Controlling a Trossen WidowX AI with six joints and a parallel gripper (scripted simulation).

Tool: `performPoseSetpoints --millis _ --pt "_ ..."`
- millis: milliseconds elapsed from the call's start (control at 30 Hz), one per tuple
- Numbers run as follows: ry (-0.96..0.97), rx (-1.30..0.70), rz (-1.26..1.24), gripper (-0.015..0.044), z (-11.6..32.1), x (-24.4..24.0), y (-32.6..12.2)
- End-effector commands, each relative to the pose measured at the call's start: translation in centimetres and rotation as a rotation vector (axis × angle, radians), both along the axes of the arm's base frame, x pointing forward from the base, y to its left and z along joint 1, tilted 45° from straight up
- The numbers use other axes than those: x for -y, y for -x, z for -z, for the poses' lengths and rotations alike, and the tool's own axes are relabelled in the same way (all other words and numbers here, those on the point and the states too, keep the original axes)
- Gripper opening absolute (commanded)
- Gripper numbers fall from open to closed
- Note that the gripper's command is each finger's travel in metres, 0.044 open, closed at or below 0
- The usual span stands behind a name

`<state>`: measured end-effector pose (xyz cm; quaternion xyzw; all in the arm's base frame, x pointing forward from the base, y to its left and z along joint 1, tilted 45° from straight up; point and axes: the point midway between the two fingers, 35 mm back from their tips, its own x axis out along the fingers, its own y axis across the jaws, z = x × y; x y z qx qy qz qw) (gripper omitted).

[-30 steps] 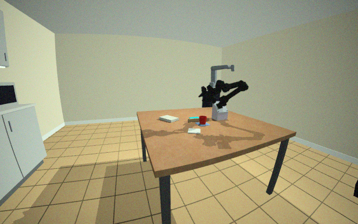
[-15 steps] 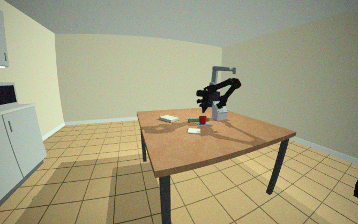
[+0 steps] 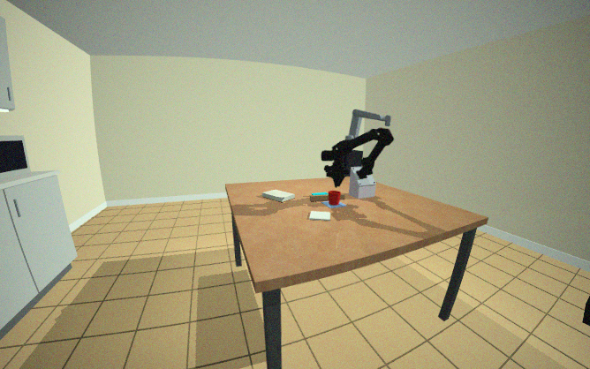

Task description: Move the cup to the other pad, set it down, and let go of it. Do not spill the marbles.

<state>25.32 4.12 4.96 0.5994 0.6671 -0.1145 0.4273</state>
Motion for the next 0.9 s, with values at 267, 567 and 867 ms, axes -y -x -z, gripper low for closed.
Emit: performPoseSetpoints --millis 267,567,867 --pt "-0.004 -0.005 0.004 0.0148 1.3 -1.2 -0.3" --pt "-0.004 -0.005 0.004 0.0148 2.3 -2.2 -0.5" --pt "-0.005 -0.005 0.004 0.0148 3.3 -3.3 -0.5"
